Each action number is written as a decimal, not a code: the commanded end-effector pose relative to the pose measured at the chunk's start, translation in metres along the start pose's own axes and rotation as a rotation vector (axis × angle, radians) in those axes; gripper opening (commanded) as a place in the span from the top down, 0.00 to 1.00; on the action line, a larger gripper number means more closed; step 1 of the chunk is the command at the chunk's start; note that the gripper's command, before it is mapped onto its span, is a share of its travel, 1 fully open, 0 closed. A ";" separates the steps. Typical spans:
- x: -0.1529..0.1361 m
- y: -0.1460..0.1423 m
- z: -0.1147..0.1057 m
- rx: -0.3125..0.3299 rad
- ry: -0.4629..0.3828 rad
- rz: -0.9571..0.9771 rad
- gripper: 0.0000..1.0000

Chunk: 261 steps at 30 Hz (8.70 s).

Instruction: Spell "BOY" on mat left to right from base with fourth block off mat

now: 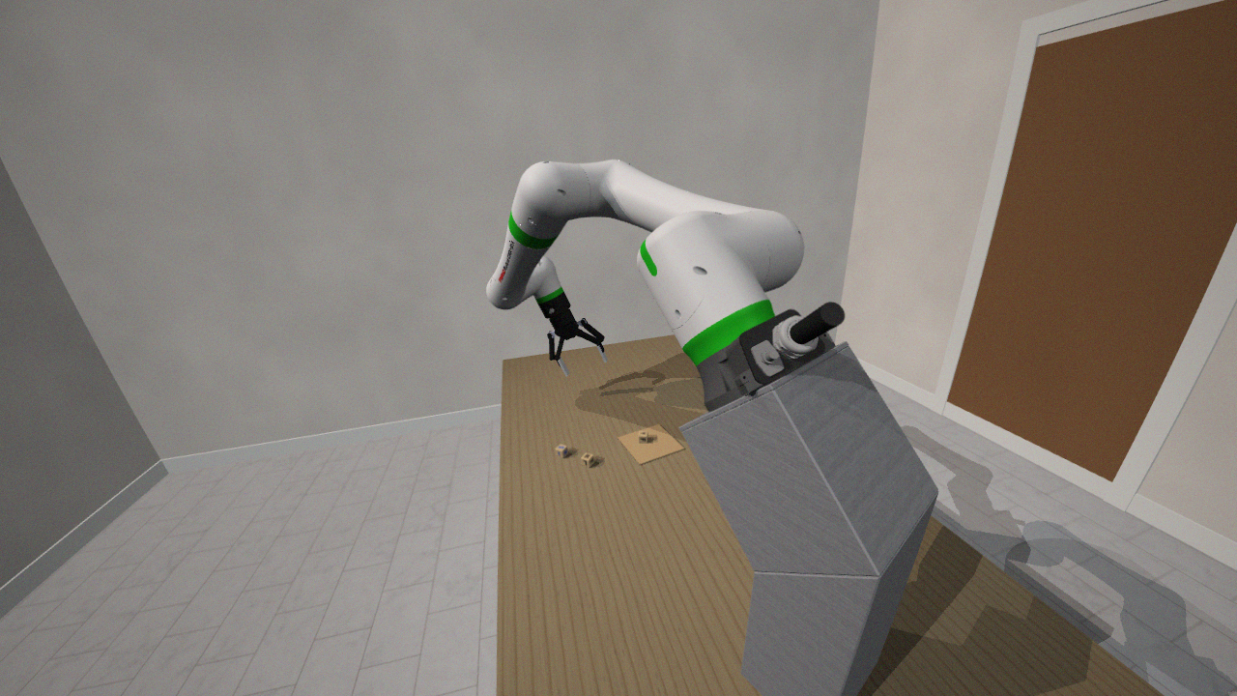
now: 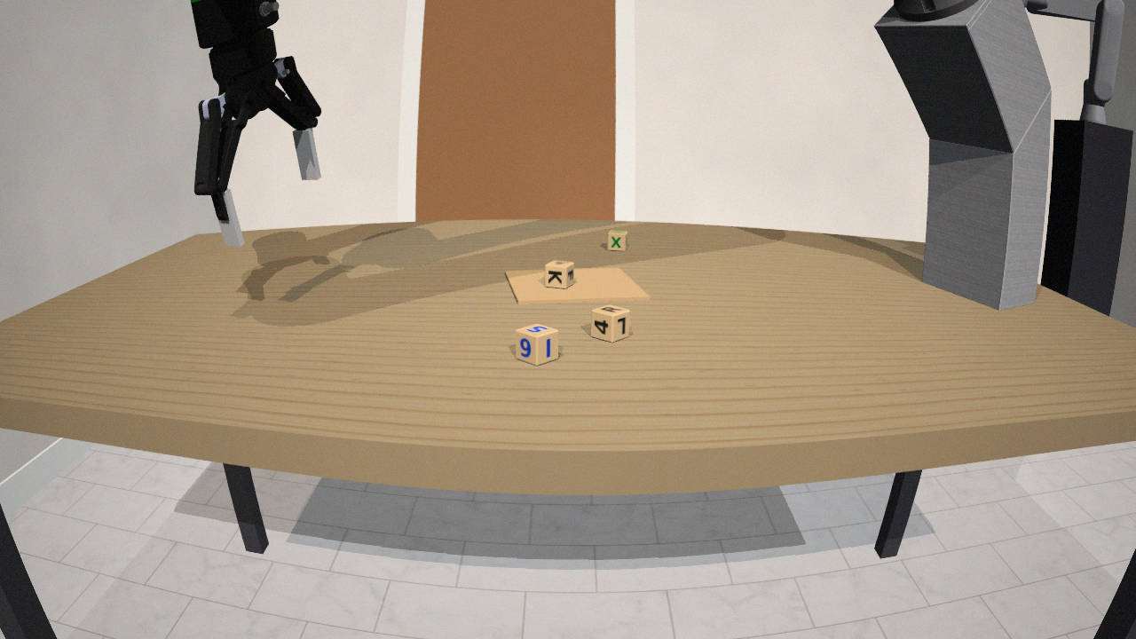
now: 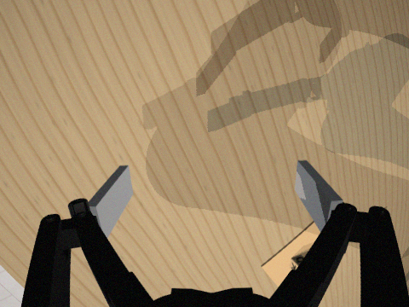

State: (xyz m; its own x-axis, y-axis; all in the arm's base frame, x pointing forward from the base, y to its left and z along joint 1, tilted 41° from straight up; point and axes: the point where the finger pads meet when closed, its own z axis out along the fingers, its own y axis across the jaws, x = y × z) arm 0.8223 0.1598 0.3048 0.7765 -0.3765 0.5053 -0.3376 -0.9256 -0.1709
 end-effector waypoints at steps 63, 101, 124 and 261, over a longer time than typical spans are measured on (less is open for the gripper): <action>-0.074 0.034 0.023 0.080 0.118 0.160 0.00; -0.132 0.077 0.029 0.135 0.167 0.260 0.00; -0.150 0.092 0.030 0.152 0.180 0.290 0.00; -0.205 0.141 0.029 0.204 0.210 0.377 0.00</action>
State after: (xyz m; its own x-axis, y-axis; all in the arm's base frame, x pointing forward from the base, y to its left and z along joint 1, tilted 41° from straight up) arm 0.6313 0.1054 0.1527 0.4891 -0.6909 0.5324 -0.4488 -0.7227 -0.5256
